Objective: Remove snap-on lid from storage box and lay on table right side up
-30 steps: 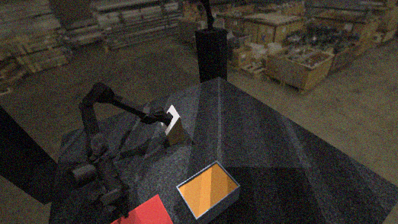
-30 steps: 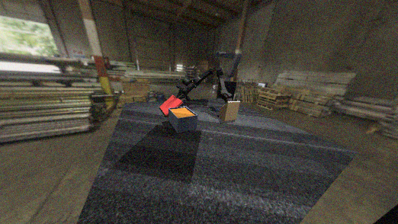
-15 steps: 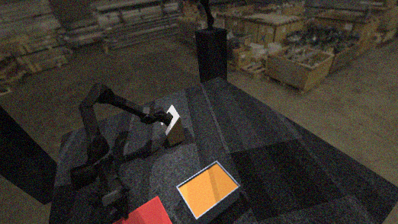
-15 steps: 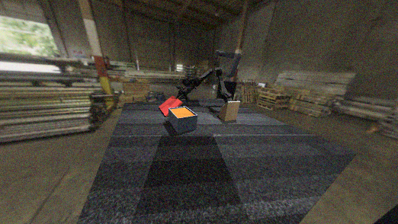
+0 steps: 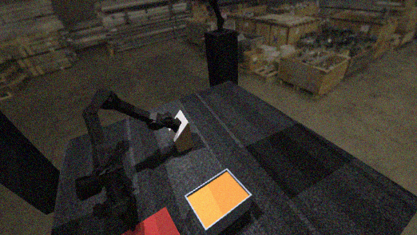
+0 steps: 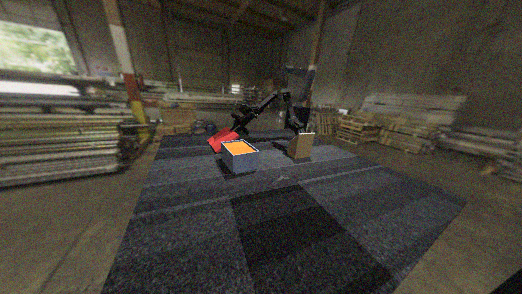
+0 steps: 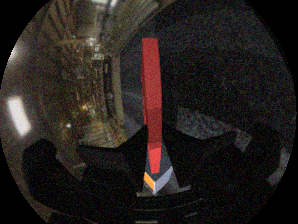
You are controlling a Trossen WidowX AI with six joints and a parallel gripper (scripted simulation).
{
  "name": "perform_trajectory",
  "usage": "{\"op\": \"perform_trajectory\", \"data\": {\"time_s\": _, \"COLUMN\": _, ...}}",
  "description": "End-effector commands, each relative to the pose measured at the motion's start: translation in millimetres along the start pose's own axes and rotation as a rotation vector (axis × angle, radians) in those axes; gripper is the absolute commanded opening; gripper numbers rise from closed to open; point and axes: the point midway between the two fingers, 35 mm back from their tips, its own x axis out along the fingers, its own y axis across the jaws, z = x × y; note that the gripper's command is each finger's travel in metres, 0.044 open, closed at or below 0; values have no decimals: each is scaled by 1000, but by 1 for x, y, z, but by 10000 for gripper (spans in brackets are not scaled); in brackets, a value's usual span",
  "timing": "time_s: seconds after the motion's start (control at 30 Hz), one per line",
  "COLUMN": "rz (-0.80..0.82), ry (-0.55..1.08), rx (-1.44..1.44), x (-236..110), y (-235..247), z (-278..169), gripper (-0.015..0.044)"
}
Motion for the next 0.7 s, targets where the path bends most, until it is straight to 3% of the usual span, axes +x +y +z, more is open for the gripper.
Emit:
{"op": "perform_trajectory", "data": {"time_s": 0.0, "rz": -30, "ry": 11, "rx": 1, "x": 7, "y": -13, "z": -4, "gripper": 0}}
{"op": "perform_trajectory", "data": {"time_s": 0.67, "rz": -30, "ry": 11, "rx": 0, "x": 17, "y": -25, "z": -5, "gripper": 0}}
